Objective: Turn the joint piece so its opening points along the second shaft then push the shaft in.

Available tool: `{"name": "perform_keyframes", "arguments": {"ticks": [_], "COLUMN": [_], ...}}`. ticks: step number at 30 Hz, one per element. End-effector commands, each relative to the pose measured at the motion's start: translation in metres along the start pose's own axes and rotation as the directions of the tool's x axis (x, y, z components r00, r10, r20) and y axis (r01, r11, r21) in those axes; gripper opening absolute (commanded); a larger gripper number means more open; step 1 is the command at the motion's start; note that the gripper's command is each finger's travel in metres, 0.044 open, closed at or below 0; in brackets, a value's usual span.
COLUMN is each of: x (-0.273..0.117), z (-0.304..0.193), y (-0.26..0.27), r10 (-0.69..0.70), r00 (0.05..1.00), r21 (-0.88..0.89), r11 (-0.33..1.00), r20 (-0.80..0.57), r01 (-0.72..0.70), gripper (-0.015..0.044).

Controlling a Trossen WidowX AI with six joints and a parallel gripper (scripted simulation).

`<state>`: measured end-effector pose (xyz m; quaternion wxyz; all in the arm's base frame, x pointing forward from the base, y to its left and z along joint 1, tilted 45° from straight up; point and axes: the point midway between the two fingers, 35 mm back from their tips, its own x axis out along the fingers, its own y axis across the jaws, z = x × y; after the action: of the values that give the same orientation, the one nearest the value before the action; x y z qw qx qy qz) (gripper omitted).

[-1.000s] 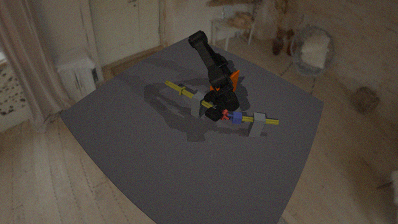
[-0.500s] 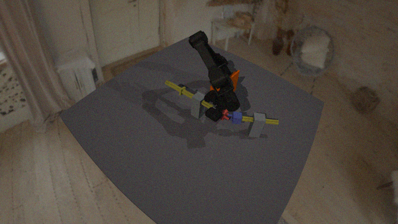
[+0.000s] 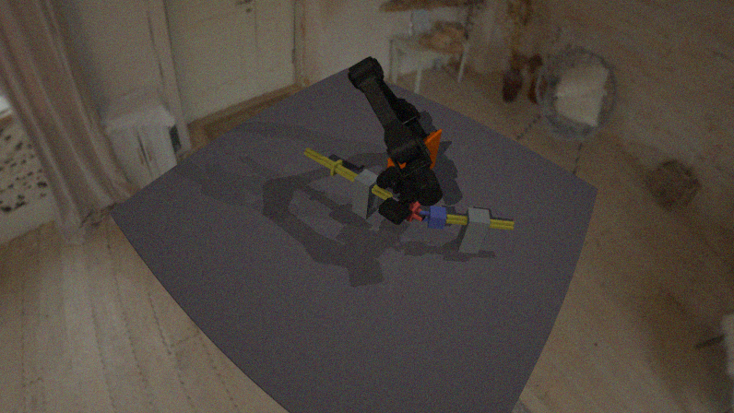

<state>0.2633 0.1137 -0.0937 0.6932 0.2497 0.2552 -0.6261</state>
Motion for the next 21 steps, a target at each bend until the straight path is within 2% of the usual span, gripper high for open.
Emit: {"name": "perform_keyframes", "arguments": {"ticks": [1,6,17,21], "x": [0.000,0.000,-0.001,-0.026], "z": [0.000,0.000,0.000,0.002], "y": [0.000,0.000,0.000,0.000], "r10": [0.000,0.000,0.000,0.004], "r00": [1.000,1.000,1.000,0.994], "r21": [0.001,0.001,0.001,-0.007], "r11": [1.000,1.000,1.000,1.000], "r20": [-0.001,-0.001,-0.007,-0.107], "r01": [0.000,0.000,0.000,-0.005], "gripper": [0.0304,0.0436,0.0440,0.0440]}}
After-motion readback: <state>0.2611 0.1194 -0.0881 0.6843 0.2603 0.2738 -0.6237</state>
